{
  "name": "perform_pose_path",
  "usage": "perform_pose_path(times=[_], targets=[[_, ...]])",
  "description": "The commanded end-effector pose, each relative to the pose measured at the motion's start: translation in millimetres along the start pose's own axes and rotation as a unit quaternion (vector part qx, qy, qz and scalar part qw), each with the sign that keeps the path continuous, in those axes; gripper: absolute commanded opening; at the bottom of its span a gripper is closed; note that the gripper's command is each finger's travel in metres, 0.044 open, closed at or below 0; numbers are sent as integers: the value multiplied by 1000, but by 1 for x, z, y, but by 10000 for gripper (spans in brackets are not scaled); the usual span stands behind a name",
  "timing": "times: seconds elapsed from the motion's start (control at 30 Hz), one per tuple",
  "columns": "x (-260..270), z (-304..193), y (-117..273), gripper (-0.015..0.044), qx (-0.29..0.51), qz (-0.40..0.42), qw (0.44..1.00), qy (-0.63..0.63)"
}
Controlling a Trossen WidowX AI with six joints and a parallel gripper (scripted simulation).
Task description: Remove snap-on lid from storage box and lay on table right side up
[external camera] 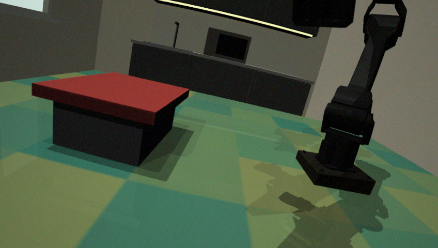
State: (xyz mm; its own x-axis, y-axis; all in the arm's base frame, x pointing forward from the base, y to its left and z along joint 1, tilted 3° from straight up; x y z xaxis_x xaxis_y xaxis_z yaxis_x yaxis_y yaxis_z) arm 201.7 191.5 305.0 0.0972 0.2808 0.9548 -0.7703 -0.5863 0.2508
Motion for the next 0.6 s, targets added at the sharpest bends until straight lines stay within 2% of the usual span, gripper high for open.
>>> perform_pose_path(times=[0.0,0.17,0.37,0.57], targets=[[-31,43,3,235,-85,-68,993,-36],[-60,80,14,235,-163,-128,976,-71],[-108,130,50,235,-289,-223,920,-141],[-113,134,55,235,-302,-233,913,-149]])
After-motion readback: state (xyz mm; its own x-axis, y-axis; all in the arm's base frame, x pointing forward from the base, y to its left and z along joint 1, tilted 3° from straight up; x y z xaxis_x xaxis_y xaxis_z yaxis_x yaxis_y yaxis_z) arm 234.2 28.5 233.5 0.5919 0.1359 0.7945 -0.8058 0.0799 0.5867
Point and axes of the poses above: the point midway between the two fingers, 35 mm back from their tips, its own y axis back along the fingers, its own x axis across the jaws, z = x × y, the point moved 4 cm from there along y, back along the fingers, and after that the axes turned 9 degrees about y, right-handed, at the moved point
